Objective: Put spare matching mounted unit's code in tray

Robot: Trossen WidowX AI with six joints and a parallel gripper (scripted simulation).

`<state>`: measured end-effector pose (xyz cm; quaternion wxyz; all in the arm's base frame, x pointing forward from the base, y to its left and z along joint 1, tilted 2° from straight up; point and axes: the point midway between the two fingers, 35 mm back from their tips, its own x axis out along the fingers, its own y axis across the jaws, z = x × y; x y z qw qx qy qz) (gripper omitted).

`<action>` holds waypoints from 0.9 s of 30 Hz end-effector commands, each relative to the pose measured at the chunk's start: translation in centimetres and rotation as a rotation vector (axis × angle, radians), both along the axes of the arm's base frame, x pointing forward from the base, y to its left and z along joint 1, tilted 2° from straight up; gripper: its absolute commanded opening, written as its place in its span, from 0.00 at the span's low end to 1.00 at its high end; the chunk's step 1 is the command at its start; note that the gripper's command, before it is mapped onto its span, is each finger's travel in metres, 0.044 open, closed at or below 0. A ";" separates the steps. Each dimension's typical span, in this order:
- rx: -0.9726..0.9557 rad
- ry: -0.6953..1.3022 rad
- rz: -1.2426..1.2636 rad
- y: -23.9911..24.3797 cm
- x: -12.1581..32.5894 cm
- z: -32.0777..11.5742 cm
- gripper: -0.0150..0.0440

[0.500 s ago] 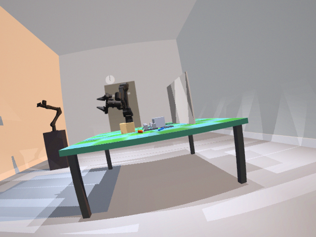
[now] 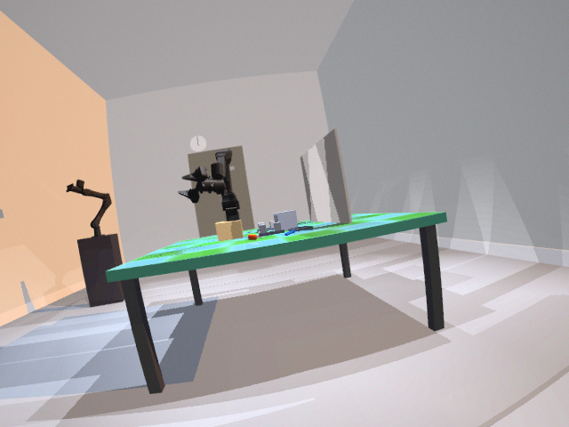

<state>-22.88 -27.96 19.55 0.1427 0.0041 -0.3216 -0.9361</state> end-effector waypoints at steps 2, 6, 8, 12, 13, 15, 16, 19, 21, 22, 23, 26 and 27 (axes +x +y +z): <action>0.182 -0.006 0.242 -6.9 4.8 -0.5 1.00; 0.343 0.004 0.450 -11.6 10.2 -1.2 1.00; 0.423 0.015 0.555 -13.4 13.3 -1.5 1.00; 0.583 0.048 0.762 -16.0 20.0 -2.3 1.00; 0.623 0.059 0.812 -16.4 21.7 -2.5 1.00; 0.703 0.083 0.912 -16.8 25.3 -3.0 1.00; 0.743 0.096 0.962 -16.9 27.0 -3.2 1.00; 0.862 0.142 1.109 -16.5 32.3 -3.9 1.00; 0.942 0.178 1.206 -15.8 35.8 -4.3 1.00; 0.982 0.196 1.255 -15.3 37.4 -4.4 1.00; 1.023 0.215 1.305 -14.7 39.1 -4.6 1.00; 1.146 0.277 1.450 -12.3 43.9 -5.0 1.00; 1.187 0.300 1.498 -11.3 45.4 -5.1 1.00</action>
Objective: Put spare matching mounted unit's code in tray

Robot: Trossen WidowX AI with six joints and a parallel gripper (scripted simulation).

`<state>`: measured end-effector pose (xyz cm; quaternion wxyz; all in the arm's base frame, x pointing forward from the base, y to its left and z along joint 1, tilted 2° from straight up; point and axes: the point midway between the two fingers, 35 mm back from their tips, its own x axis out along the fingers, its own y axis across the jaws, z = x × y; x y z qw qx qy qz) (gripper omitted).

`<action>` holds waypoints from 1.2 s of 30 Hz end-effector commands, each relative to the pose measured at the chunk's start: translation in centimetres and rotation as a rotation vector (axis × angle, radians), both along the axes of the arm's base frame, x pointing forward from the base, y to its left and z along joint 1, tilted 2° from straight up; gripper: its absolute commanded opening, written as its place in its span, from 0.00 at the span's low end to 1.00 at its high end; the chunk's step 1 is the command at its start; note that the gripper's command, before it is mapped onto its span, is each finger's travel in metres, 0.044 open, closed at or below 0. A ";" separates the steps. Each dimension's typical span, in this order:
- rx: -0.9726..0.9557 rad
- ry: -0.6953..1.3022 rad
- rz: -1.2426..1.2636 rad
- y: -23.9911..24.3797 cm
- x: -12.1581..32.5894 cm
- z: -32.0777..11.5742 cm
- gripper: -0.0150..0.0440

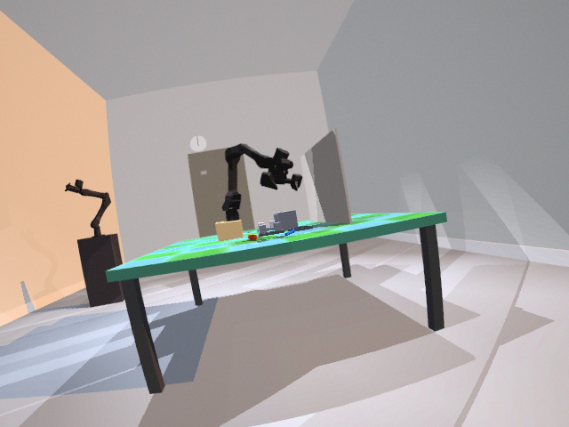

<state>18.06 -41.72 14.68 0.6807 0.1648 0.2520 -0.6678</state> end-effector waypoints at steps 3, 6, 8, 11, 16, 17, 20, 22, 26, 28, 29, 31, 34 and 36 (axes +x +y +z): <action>0.192 0.105 0.320 5.8 8.5 -0.5 1.00; 0.273 0.160 0.492 9.9 12.3 -0.4 1.00; 0.323 0.197 0.602 12.8 14.3 -0.2 1.00; 0.401 0.256 0.752 17.1 16.7 0.0 1.00; 0.550 0.369 0.953 24.2 18.5 0.4 1.00; 0.585 0.398 0.997 25.9 18.7 0.5 1.00; 0.692 0.490 1.123 30.9 18.7 1.2 1.00; 0.753 0.547 1.192 33.8 18.3 1.7 1.00; 0.775 0.567 1.215 34.8 18.1 1.9 1.00; 0.775 0.567 1.215 34.8 18.1 1.9 1.00; 0.775 0.567 1.215 34.8 18.1 1.9 1.00; 0.775 0.567 1.215 34.8 18.1 1.9 1.00; 0.775 0.567 1.215 34.8 18.1 1.9 1.00; 0.775 0.567 1.215 34.8 18.1 1.9 1.00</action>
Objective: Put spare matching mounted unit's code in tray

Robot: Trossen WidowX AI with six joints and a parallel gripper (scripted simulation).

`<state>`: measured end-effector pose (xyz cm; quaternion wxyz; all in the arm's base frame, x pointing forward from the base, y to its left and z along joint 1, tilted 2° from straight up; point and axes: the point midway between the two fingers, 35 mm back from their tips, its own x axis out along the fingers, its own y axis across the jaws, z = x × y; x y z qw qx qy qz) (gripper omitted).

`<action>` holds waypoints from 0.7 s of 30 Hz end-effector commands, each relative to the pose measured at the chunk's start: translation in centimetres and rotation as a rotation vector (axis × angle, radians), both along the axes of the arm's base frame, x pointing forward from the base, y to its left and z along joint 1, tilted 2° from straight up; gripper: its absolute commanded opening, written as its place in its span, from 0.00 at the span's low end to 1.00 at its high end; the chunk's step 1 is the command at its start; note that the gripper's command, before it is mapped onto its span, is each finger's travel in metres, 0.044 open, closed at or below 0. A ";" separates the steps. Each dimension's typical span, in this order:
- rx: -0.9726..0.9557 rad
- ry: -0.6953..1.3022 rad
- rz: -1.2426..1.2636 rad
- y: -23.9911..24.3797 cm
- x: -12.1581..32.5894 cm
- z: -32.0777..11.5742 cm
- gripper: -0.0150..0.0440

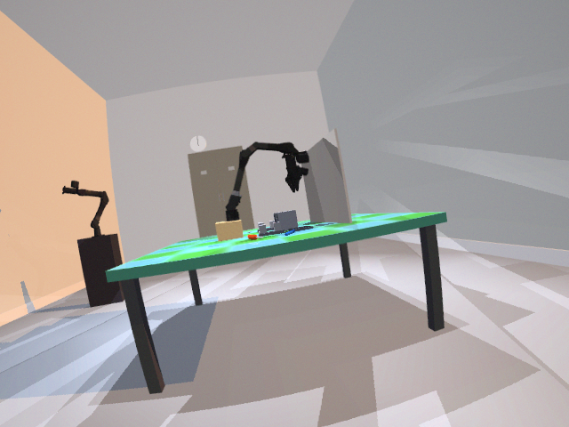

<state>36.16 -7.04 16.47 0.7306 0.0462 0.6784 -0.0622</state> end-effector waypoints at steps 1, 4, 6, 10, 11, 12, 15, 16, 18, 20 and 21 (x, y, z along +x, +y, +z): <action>0.006 -0.001 0.006 0.1 0.0 0.1 1.00; 0.006 -0.001 0.006 0.1 0.0 0.1 1.00; 0.006 -0.001 0.006 0.1 0.0 0.1 1.00; -0.006 0.005 0.214 2.5 0.2 -0.8 1.00; -0.015 0.008 0.355 4.1 0.1 -1.4 1.00; -0.023 0.011 0.497 5.7 0.0 -2.1 1.00; -0.050 0.020 0.922 10.4 -0.9 -3.9 1.00; -0.057 0.022 1.043 11.7 -1.3 -4.5 1.00; -0.071 0.025 1.255 13.9 -2.1 -5.4 1.00; -0.084 0.028 1.452 15.8 -3.0 -6.3 1.00; -0.089 0.028 1.519 16.4 -3.4 -6.6 1.00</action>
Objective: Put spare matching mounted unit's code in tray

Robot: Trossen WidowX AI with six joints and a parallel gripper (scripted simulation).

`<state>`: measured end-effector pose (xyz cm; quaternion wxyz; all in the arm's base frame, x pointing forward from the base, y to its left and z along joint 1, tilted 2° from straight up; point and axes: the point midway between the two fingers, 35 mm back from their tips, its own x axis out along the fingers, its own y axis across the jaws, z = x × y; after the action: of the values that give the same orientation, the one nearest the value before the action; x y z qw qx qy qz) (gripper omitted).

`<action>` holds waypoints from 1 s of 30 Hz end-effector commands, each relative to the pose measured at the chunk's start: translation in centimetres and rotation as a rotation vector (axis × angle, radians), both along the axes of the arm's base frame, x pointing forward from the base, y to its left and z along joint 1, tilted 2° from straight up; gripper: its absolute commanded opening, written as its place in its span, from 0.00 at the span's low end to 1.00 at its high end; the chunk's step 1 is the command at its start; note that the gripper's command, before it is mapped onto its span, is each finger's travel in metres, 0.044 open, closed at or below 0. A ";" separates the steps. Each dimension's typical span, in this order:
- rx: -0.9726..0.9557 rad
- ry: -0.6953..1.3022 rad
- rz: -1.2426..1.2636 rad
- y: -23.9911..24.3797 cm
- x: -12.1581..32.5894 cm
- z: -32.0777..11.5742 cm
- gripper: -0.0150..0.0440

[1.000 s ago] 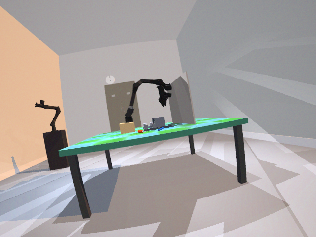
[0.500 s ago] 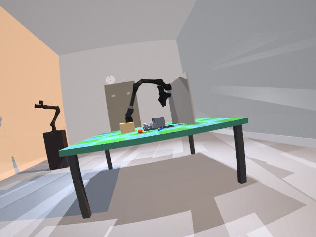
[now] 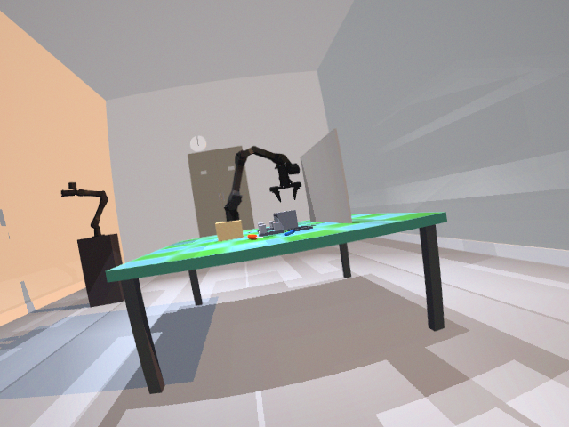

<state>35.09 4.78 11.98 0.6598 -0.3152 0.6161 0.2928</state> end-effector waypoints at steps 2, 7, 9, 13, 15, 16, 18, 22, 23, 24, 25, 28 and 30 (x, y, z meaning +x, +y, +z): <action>-0.039 0.003 0.515 5.0 -2.5 -2.3 1.00; -0.039 0.003 0.515 5.0 -2.5 -2.3 1.00; -0.039 0.003 0.515 5.0 -2.5 -2.3 1.00; -0.039 0.002 0.515 4.9 -2.2 -3.9 0.87; -0.039 0.002 0.515 4.7 -2.0 -5.7 0.78; -0.039 0.003 0.515 4.7 -2.0 -6.1 0.76; -0.039 0.003 0.515 4.7 -2.0 -6.3 0.76; -0.039 0.003 0.515 4.7 -2.0 -6.3 0.76; -0.039 0.003 0.515 4.7 -2.0 -6.3 0.76; -0.039 0.003 0.515 4.7 -2.0 -6.3 0.76; -0.039 0.003 0.515 4.7 -2.0 -6.3 0.76; -0.039 0.002 0.515 4.7 -1.9 -6.7 0.76; -0.039 0.002 0.515 4.7 -1.9 -7.0 0.76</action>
<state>33.27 9.62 5.58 0.5600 -0.4723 0.5197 0.4396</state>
